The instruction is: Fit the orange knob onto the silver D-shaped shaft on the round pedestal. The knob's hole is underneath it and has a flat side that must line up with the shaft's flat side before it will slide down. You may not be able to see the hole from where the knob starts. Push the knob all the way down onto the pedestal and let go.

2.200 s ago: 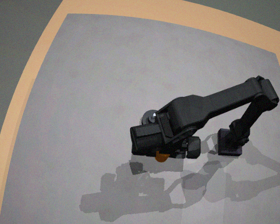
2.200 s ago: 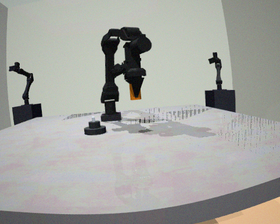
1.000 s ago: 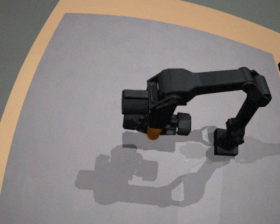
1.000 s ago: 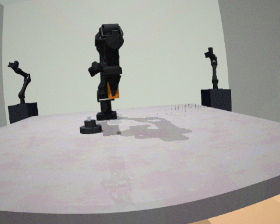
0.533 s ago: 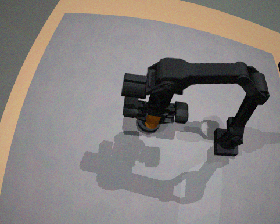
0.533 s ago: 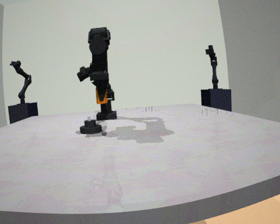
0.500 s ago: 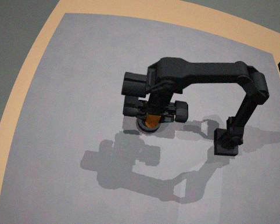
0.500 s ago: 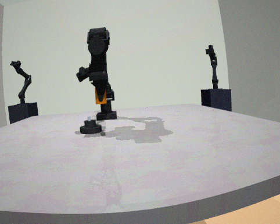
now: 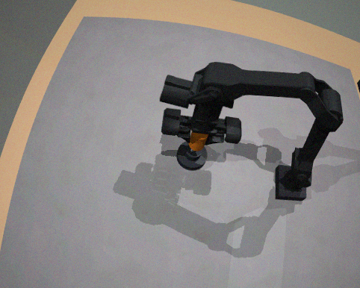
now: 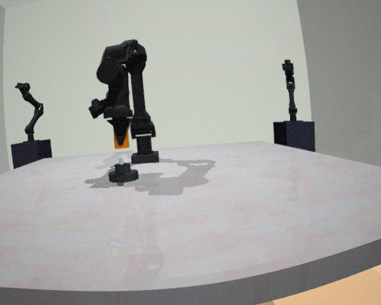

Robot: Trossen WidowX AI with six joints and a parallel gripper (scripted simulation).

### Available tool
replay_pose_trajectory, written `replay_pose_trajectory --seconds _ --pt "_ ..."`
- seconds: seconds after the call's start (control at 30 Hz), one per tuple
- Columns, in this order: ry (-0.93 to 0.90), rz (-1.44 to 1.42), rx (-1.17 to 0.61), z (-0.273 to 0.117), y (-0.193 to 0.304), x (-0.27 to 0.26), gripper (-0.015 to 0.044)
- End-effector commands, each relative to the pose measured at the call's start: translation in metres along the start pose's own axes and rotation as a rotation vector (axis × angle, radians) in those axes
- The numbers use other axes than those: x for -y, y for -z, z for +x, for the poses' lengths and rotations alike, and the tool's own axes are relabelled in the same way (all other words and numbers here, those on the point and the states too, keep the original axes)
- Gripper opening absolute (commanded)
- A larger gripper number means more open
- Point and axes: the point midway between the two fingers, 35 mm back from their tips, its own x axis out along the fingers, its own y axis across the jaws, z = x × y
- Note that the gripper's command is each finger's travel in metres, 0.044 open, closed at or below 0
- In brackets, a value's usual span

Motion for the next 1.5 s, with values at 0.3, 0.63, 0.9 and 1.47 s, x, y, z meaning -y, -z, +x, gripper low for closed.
replay_pose_trajectory --seconds 0.3,0.63,0.9,1.47 --pt "-0.005 0.233 -0.002 0.001 -0.0057 -0.0015 0.0" --pt "-0.004 0.485 -0.003 0.001 -0.0047 -0.0027 0.0" --pt "-0.004 0.69 -0.003 0.001 -0.0024 -0.0017 0.0" --pt "-0.004 0.943 -0.004 0.0041 -0.0042 -0.0013 0.0"
